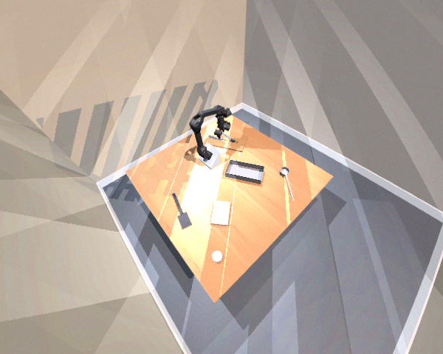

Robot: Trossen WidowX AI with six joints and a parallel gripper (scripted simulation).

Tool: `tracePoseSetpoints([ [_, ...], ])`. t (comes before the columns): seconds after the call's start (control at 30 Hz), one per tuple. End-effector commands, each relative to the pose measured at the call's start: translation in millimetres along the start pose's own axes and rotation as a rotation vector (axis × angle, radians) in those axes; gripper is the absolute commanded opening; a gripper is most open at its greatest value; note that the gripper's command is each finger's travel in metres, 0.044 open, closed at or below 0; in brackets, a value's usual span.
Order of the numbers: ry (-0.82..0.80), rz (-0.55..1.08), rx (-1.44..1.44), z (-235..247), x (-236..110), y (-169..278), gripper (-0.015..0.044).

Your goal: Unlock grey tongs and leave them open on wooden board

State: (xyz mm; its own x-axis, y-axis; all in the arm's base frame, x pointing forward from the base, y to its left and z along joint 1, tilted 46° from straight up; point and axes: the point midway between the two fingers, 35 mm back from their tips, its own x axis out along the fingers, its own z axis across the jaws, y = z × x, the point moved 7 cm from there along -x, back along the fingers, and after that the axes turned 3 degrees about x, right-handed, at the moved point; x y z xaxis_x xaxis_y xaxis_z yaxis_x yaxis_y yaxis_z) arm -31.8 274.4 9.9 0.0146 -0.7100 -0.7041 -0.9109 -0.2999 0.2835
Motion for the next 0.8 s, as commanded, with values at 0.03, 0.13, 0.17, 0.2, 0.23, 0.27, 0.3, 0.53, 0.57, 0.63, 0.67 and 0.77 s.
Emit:
tracePoseSetpoints([
  [0.03, -0.023, -0.009, 0.001, -2.5, -31.3, 0.2, 0.044],
  [0.13, -0.023, -0.009, 0.001, -2.5, -31.3, 0.2, 0.044],
  [0.17, -0.023, -0.009, 0.001, -2.5, -31.3, 0.2, 0.044],
  [0.2, -0.023, -0.009, 0.001, -2.5, -31.3, 0.2, 0.044],
  [0.23, -0.023, -0.009, 0.001, -2.5, -31.3, 0.2, 0.044],
  [0.27, -0.023, -0.009, 0.001, -2.5, -31.3, 0.2, 0.044],
  [0.3, -0.023, -0.009, 0.001, -2.5, -31.3, 0.2, 0.044],
  [0.53, -0.023, -0.009, 0.001, -2.5, -31.3, 0.2, 0.044],
  [0.57, -0.023, -0.009, 0.001, -2.5, -31.3, 0.2, 0.044],
  [0.63, -0.023, -0.009, 0.001, -2.5, -31.3, 0.2, 0.044],
  [0.67, -0.023, -0.009, 0.001, -2.5, -31.3, 0.2, 0.044],
  [0.77, -0.023, -0.009, 0.001, -2.5, -31.3, 0.2, 0.044],
])
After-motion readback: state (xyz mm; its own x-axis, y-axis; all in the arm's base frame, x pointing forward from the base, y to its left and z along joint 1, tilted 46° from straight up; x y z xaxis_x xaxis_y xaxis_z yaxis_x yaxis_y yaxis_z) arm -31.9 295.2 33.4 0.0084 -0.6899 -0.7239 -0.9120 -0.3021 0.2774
